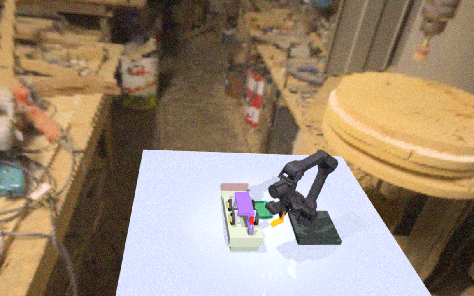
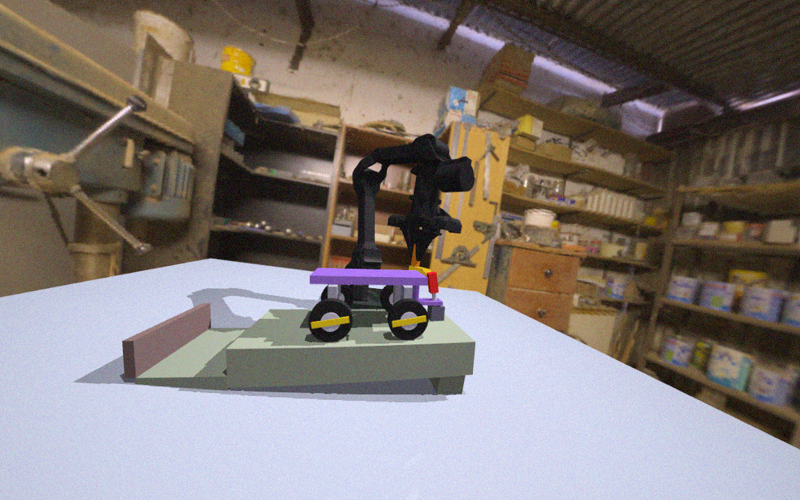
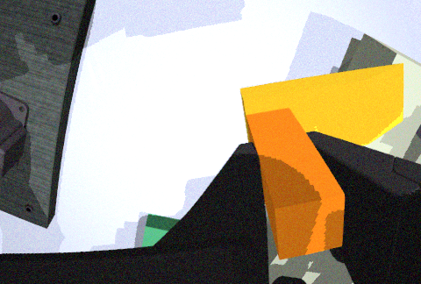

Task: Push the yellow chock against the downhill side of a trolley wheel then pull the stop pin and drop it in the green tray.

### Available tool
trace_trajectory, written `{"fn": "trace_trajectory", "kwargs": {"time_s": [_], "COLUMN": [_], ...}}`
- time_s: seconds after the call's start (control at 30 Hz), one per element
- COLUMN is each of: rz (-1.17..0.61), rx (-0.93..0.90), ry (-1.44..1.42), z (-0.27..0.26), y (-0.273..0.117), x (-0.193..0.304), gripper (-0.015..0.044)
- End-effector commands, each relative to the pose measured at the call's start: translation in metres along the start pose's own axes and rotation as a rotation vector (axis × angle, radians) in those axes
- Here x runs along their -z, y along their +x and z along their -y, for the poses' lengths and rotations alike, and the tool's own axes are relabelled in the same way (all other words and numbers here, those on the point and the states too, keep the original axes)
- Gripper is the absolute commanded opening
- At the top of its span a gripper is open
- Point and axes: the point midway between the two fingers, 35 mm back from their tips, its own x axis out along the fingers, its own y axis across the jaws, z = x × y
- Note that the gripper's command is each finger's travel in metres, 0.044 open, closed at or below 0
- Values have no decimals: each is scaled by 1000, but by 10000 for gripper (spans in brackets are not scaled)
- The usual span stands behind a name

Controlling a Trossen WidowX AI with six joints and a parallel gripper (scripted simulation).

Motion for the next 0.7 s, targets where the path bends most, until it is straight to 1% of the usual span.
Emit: {"fn": "trace_trajectory", "kwargs": {"time_s": [0.0,0.67], "rz": [3,0], "rx": [-7,-9], "ry": [25,692], "z": [0,0], "y": [-1,-1], "x": [-1,-1], "gripper": [0,0]}}
